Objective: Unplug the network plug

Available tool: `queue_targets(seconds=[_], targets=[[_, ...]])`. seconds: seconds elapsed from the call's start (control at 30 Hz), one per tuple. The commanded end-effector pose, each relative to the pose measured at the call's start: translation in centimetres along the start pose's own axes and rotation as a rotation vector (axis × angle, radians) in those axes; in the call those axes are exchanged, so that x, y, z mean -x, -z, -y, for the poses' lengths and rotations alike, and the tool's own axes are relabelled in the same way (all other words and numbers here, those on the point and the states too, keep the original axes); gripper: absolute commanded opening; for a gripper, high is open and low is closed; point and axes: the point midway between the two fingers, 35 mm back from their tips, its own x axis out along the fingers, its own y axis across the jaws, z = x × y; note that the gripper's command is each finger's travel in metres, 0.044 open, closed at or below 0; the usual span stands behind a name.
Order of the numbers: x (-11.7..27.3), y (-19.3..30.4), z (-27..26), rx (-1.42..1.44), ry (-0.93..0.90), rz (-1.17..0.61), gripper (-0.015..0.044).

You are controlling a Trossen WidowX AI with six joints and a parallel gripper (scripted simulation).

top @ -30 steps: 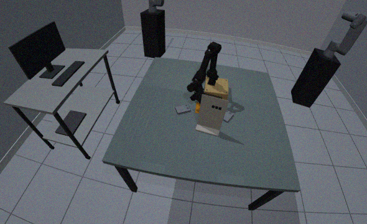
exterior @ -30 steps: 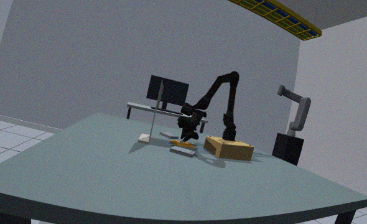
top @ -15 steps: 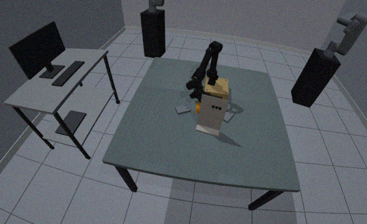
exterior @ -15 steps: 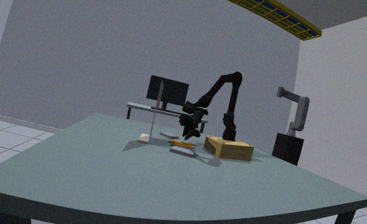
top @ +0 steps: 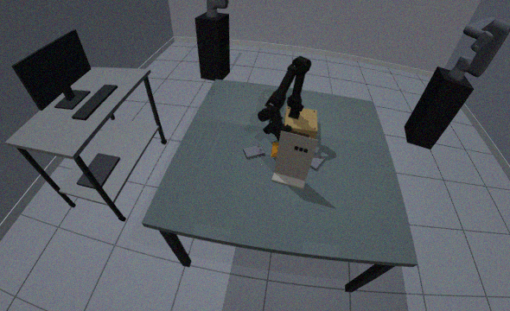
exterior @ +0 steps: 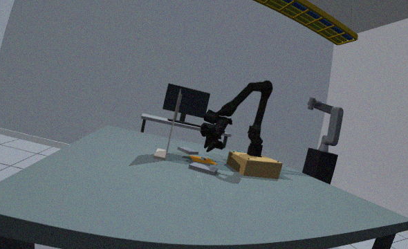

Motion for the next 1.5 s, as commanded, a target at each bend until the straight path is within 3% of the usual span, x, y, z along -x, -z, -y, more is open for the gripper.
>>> queue_targets(seconds=[0.0,1.47], targets=[[0.6,-0.2,-0.5,0.005,-0.005,0.002,0.0156],[7.5,-0.4,-5.1,0.002,-0.002,0.001,0.0156]])
